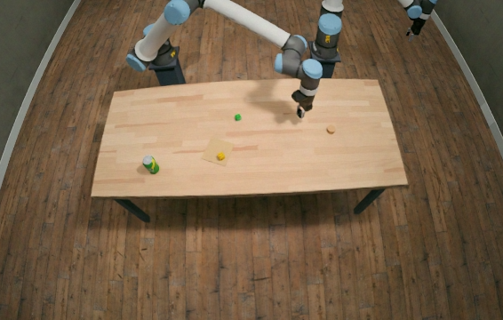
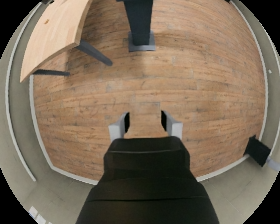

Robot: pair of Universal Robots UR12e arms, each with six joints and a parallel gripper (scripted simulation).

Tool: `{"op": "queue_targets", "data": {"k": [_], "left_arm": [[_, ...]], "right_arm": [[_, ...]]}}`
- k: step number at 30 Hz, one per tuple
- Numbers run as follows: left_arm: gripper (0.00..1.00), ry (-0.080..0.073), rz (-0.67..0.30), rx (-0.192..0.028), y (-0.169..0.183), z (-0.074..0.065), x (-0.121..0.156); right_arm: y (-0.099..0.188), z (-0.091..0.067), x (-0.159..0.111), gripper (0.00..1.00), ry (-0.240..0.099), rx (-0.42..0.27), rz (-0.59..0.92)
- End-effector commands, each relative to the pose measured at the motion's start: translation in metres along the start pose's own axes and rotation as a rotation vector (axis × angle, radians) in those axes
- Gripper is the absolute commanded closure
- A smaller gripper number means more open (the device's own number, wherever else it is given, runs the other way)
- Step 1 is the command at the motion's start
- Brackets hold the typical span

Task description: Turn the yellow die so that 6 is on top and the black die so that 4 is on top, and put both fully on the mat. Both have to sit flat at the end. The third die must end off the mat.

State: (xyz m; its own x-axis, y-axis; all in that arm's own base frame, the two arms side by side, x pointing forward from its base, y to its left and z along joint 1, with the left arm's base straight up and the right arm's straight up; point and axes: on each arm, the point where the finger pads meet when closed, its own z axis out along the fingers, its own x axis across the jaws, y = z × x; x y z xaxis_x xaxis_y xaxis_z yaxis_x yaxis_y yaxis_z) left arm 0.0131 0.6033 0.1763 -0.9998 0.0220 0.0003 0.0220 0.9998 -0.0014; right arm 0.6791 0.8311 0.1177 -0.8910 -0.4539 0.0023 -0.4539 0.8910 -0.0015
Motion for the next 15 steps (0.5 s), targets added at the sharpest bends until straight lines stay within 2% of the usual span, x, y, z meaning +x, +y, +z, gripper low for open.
{"op": "queue_targets", "data": {"k": [1, 8, 15], "left_arm": [[0.0, 0.0, 0.0, -0.002, 0.001, -0.001, 0.0], [0.0, 0.0, 0.0, -0.002, 0.001, -0.001, 0.0], [0.0, 0.0, 0.0, -0.002, 0.001, -0.001, 0.0]], "right_arm": [[-0.002, -0.002, -0.001, 0.43, -0.002, -0.001, -0.006], [-0.012, -0.003, -0.001, 0.43, -0.002, -0.001, -0.036], [-0.044, -0.005, -0.002, 0.43, -0.002, -0.001, -0.128]]}}
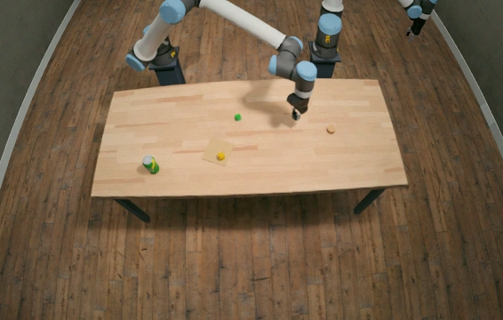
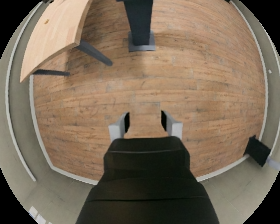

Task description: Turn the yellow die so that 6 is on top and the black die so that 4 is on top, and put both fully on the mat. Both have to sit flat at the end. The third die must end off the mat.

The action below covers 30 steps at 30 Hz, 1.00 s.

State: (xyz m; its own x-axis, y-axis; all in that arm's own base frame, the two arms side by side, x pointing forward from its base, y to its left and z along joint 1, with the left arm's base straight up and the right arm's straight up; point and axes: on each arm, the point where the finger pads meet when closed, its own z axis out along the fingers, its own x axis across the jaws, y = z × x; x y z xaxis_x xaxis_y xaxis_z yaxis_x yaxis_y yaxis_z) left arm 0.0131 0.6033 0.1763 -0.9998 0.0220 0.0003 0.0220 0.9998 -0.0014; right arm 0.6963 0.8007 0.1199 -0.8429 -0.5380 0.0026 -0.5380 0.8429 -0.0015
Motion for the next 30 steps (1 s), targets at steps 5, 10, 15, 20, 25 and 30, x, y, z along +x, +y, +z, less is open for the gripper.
{"op": "queue_targets", "data": {"k": [5, 10, 15, 20, 25, 30], "left_arm": [[0.0, 0.0, 0.0, -0.002, 0.001, -0.001, 0.0], [0.0, 0.0, 0.0, -0.002, 0.001, -0.001, 0.0], [0.0, 0.0, 0.0, -0.002, 0.001, -0.001, 0.0], [0.0, 0.0, 0.0, -0.002, 0.001, -0.001, 0.0], [0.0, 0.0, 0.0, -0.002, 0.001, -0.001, 0.0], [0.0, 0.0, 0.0, -0.002, 0.001, -0.001, 0.0]], "right_arm": [[-0.045, -0.004, 0.004, 0.43, -0.003, -0.001, -0.137], [-0.071, -0.006, 0.008, 0.43, -0.003, -0.001, -0.214], [-0.12, -0.008, 0.018, 0.43, -0.003, -0.001, -0.363], [-0.161, -0.009, 0.029, 0.43, -0.003, -0.001, -0.496], [-0.193, -0.01, 0.04, 0.43, -0.003, -0.001, -0.599], [-0.234, -0.01, 0.058, 0.43, -0.003, 0.0, -0.74]]}}
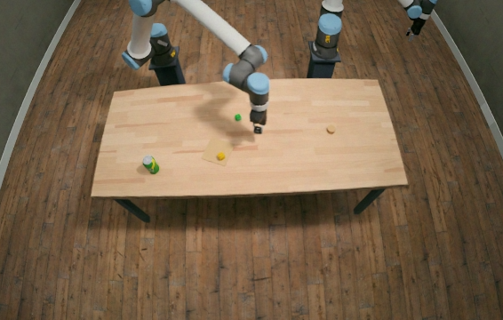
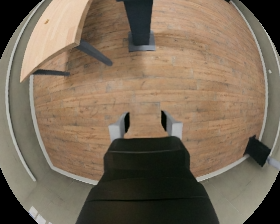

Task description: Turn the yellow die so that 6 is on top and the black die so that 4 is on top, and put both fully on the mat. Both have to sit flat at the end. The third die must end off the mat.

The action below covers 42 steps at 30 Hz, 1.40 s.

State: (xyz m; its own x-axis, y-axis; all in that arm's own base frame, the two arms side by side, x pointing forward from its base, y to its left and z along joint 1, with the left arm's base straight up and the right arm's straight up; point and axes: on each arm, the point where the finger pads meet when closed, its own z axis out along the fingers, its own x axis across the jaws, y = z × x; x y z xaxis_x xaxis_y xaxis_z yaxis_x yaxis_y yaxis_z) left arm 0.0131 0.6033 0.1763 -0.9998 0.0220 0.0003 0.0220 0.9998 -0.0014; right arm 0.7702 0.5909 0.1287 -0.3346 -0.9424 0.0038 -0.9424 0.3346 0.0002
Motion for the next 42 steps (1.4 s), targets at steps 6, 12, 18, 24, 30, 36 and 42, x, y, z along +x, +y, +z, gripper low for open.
{"op": "queue_targets", "data": {"k": [6, 12, 18, 24, 30, 36, 42], "left_arm": [[0.0, 0.0, 0.0, -0.002, 0.001, -0.001, 0.0], [0.0, 0.0, 0.0, -0.002, 0.001, -0.001, 0.0], [0.0, 0.0, 0.0, -0.002, 0.001, -0.001, 0.0], [0.0, 0.0, 0.0, -0.002, 0.001, -0.001, 0.0], [0.0, 0.0, 0.0, -0.002, 0.001, -0.001, 0.0], [0.0, 0.0, 0.0, -0.002, 0.001, -0.001, 0.0], [0.0, 0.0, 0.0, -0.002, 0.001, -0.001, 0.0]], "right_arm": [[-0.032, -0.001, 0.066, 0.43, -0.004, 0.001, -0.25], [-0.048, 0.0, 0.112, 0.43, -0.004, 0.001, -0.407], [-0.058, 0.002, 0.152, 0.43, -0.003, 0.001, -0.541], [-0.065, 0.003, 0.189, 0.43, -0.003, 0.002, -0.663], [-0.067, 0.004, 0.206, 0.43, -0.003, 0.002, -0.719], [-0.069, 0.005, 0.22, 0.43, -0.003, 0.002, -0.765], [-0.069, 0.006, 0.224, 0.43, -0.003, 0.002, -0.777]]}}
